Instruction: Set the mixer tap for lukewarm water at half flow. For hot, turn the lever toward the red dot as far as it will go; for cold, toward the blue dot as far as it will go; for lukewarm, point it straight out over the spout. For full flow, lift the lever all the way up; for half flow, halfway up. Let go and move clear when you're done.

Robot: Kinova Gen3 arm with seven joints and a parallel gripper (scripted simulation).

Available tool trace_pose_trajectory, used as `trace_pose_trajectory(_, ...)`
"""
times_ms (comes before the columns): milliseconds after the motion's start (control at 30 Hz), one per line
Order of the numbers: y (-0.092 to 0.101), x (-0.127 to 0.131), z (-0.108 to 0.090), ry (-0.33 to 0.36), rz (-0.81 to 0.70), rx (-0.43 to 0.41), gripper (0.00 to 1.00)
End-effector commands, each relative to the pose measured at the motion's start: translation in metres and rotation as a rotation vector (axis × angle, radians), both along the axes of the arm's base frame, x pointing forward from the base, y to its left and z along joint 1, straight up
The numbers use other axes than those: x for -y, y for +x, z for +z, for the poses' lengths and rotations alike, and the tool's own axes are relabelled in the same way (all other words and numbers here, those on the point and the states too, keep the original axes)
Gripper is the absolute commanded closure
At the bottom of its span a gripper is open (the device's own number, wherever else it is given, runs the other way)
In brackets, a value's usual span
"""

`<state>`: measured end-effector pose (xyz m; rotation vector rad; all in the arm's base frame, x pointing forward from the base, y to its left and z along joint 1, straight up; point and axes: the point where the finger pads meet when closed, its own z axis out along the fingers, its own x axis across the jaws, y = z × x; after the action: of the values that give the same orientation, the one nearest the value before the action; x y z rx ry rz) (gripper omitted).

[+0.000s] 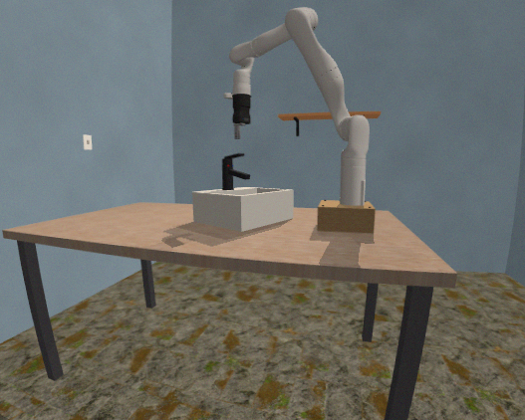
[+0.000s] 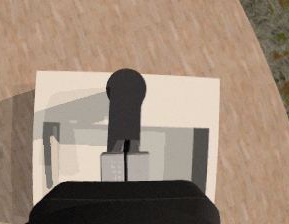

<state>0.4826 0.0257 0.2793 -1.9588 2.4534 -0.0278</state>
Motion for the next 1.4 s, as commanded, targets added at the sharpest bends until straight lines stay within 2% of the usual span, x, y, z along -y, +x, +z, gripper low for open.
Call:
trace_pose_trajectory(0,-0.0032,-0.0022,0.0002,0.007,-0.020,-0.006,1.00)
trace_pose_trajectory(467,-0.0033,-0.0019,0.0005,0.008,-0.034,-0.005,1.00)
trace_pose_trajectory(500,-0.0033,-0.0019,0.0005,0.008,-0.034,-0.005,0.00)
trace_pose_trajectory(1367,-0.0033,-0.0019,0.0005,0.008,-0.034,-0.005,0.00)
